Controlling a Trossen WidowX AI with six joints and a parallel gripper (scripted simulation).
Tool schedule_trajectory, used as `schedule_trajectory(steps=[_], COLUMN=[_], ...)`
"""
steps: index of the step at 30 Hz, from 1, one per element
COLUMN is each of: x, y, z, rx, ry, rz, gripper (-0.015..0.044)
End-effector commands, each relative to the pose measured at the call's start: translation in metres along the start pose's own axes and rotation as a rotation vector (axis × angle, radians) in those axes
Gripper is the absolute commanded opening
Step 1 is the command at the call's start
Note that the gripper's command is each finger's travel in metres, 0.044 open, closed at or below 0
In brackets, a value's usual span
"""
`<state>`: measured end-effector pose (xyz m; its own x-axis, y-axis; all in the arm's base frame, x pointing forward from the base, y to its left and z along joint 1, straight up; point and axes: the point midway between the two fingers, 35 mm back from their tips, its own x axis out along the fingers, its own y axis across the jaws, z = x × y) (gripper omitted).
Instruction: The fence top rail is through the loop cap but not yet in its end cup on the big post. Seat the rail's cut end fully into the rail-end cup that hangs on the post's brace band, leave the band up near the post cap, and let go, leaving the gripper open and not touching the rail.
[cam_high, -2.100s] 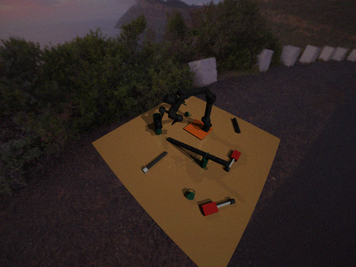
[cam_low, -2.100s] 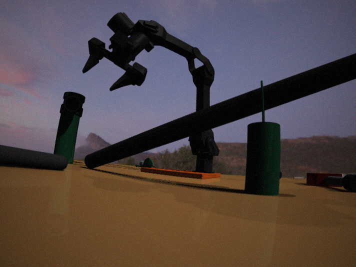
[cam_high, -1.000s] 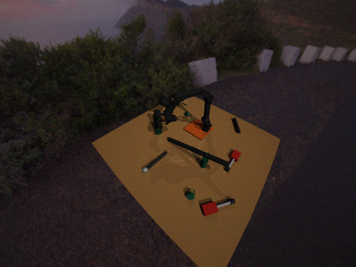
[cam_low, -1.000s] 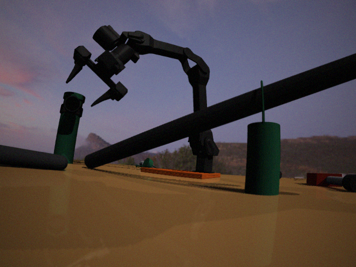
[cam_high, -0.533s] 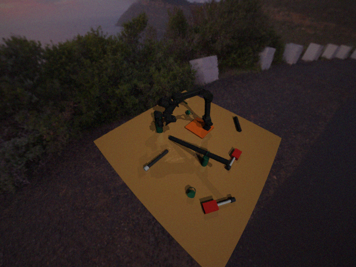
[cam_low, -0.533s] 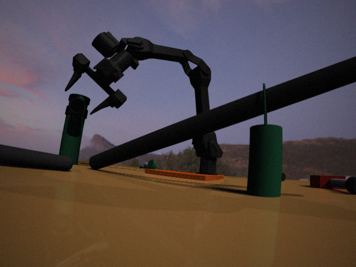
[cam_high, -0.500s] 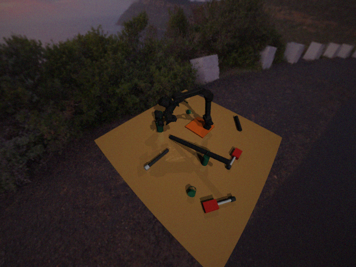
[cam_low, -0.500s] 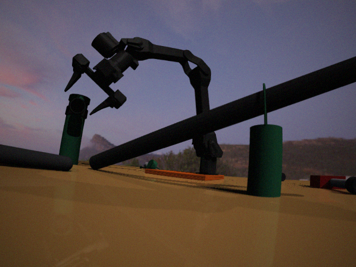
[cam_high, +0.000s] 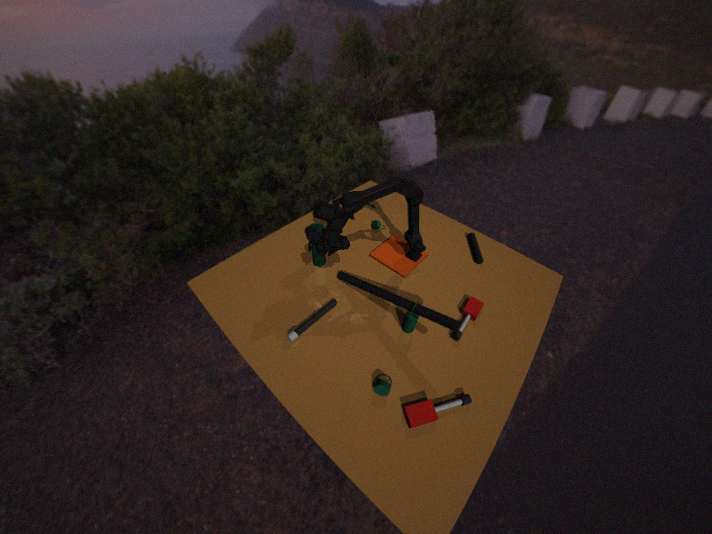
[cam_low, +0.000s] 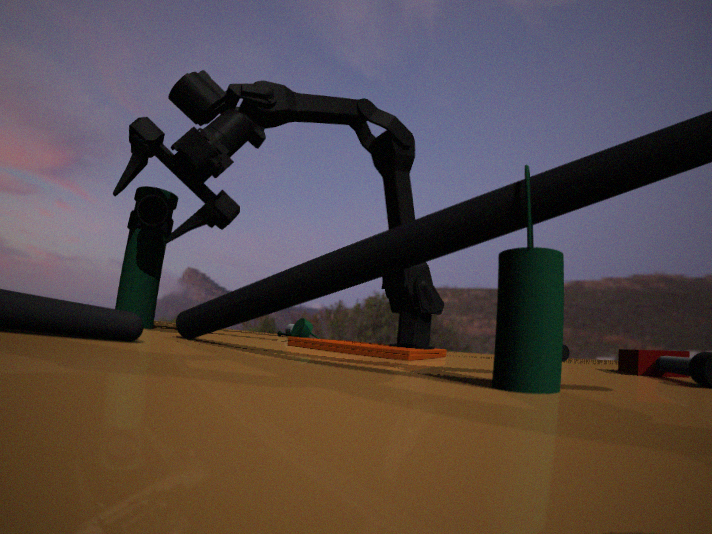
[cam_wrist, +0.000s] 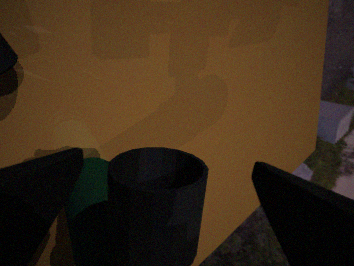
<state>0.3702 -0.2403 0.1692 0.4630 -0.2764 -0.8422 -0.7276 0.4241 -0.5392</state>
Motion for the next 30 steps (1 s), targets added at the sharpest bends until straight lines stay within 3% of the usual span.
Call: schedule_trajectory(steps=[1, 7, 19, 22, 26, 30], x=[0.0086, 0.0126, 0.0126, 0.0126, 0.0110, 0.0095], y=[0.0049, 0.0053, 0.0053, 0.0053, 0.0082, 0.0109], z=[0.0008, 0.0008, 0.0008, 0.0008, 0.0007, 0.0006], rx=[0.000, 0.000, 0.000, 0.000, -0.031, -0.060], ry=[-0.004, -0.004, -0.004, -0.004, -0.022, -0.039], rz=[0.013, 0.012, 0.012, 0.012, 0.013, 0.013], gripper=[0.0440, 0.0440, 0.0125, 0.0105, 0.0000, 0.0000])
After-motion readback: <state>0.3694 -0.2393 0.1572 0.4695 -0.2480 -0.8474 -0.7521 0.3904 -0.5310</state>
